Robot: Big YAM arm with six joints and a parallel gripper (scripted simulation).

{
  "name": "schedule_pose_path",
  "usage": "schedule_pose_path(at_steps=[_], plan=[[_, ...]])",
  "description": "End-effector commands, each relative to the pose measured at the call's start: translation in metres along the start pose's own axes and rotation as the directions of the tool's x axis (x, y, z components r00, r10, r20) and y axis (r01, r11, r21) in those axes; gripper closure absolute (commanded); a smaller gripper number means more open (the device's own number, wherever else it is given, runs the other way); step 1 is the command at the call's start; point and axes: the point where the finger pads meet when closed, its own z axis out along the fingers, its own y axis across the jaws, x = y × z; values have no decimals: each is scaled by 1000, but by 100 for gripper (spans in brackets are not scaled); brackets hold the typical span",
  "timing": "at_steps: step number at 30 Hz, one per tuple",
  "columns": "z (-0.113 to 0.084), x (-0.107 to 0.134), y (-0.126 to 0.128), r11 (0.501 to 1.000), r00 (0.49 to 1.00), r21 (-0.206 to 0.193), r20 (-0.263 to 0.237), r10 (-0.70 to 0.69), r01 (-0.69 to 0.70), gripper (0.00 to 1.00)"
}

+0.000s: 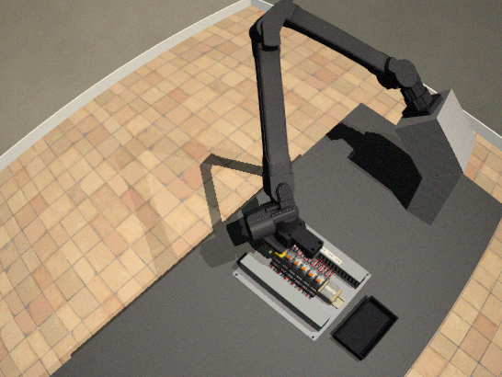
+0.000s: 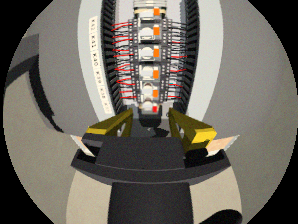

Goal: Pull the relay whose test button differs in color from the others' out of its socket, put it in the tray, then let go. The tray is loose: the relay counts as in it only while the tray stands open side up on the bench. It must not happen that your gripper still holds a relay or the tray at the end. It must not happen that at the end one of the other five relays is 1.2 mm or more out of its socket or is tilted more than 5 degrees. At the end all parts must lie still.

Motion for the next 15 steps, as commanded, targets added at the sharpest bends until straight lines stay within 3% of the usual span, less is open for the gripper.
schedule_pose_path(at_steps=[1, 15], plan=[[-6, 14, -5, 1000, 1000, 22, -8, 18, -18, 41], [-5, 14, -2, 1000, 1000, 16, -6, 17, -17, 41]])
